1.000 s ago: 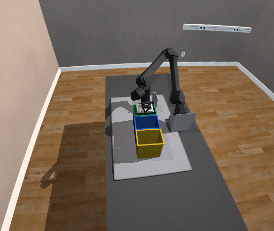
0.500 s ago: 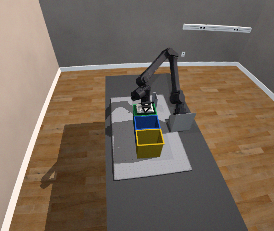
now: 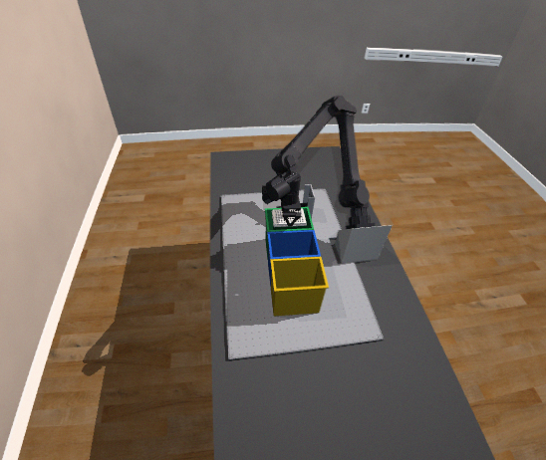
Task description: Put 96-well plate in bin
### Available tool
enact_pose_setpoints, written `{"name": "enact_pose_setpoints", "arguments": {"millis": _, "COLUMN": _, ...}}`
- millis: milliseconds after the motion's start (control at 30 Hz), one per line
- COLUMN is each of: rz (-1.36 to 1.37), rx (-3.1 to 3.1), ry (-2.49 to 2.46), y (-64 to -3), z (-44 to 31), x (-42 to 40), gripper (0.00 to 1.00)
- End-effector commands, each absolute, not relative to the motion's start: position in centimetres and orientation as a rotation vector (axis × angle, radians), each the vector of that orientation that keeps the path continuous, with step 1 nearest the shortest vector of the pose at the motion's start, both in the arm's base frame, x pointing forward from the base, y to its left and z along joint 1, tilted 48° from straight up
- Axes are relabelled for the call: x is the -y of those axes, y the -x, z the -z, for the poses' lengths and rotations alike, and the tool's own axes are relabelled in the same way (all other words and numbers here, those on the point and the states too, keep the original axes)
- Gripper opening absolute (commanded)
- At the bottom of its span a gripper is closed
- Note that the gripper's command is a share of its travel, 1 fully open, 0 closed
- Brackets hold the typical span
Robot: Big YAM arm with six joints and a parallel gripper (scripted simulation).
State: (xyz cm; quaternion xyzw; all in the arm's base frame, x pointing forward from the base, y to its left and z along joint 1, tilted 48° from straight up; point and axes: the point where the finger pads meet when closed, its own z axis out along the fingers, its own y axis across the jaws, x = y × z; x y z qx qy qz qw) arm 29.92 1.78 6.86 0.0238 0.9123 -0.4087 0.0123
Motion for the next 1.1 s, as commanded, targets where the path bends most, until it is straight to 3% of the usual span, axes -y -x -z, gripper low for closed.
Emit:
{"name": "enact_pose_setpoints", "arguments": {"millis": 0, "rz": 1.262, "rx": -2.843, "ry": -0.091, "y": -30.6, "z": -7.0, "x": -1.4, "gripper": 0.0}}
{"name": "enact_pose_setpoints", "arguments": {"millis": 1067, "rz": 1.281, "rx": -2.851, "ry": -0.08, "y": -30.1, "z": -5.2, "x": 0.2, "gripper": 0.0}}
